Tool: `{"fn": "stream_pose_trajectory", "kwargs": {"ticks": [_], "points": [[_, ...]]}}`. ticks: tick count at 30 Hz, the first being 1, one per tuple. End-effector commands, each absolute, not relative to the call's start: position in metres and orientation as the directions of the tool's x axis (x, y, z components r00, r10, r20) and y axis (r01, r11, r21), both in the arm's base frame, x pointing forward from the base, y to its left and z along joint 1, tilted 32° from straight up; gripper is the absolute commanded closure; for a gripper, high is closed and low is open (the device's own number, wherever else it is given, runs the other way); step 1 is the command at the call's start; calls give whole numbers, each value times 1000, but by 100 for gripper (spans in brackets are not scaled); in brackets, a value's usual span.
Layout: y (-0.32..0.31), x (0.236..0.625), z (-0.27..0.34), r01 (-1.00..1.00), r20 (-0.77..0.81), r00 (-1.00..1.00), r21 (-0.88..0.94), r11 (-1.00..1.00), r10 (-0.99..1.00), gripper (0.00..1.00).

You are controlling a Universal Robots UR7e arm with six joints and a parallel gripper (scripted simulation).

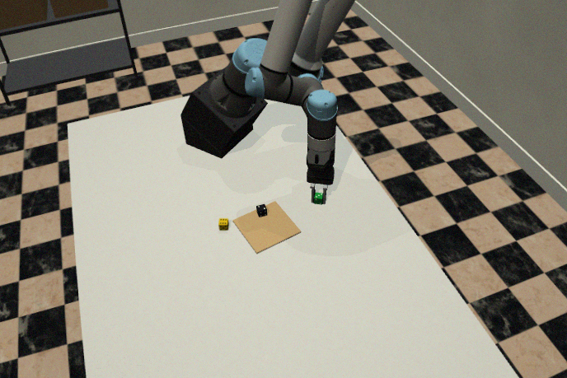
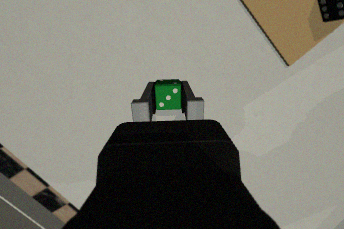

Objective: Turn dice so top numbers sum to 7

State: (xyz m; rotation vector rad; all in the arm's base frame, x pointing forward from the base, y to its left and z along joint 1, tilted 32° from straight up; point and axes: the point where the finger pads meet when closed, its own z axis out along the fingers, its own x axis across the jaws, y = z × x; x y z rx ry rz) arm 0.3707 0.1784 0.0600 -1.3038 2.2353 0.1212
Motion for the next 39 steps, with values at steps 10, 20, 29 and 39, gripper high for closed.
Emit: {"fn": "stream_pose_trajectory", "kwargs": {"ticks": [10, 20, 29, 39], "points": [[175, 367, 68, -829, -496, -382, -190, 527, -780, 51], [171, 362, 79, -829, -496, -382, -190, 527, -780, 51], [166, 356, 90, -829, -496, -382, -190, 527, -780, 51], [159, 347, 109, -829, -496, -382, -190, 527, -780, 51]]}}
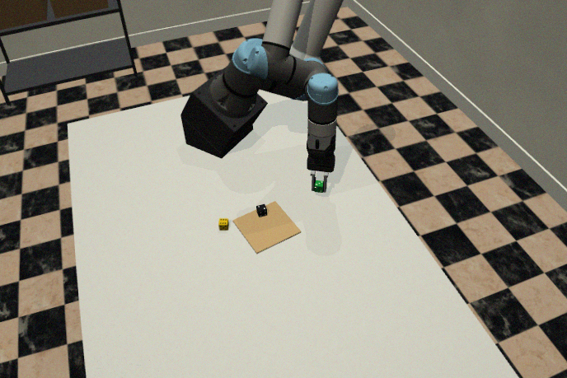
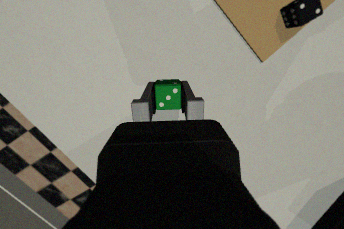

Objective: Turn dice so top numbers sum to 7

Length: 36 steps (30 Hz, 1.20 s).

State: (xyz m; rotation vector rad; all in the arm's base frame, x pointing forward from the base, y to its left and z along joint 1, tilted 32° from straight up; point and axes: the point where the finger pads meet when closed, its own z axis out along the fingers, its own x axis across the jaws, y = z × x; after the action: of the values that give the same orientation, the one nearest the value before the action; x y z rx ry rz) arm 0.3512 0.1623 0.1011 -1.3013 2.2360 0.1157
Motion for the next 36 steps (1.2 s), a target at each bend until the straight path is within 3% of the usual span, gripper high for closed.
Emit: {"fn": "stream_pose_trajectory", "kwargs": {"ticks": [1, 36], "points": [[158, 346, 111, -829, -496, -382, -190, 527, -780, 51], [145, 330, 144, -829, -496, -382, -190, 527, -780, 51]]}}
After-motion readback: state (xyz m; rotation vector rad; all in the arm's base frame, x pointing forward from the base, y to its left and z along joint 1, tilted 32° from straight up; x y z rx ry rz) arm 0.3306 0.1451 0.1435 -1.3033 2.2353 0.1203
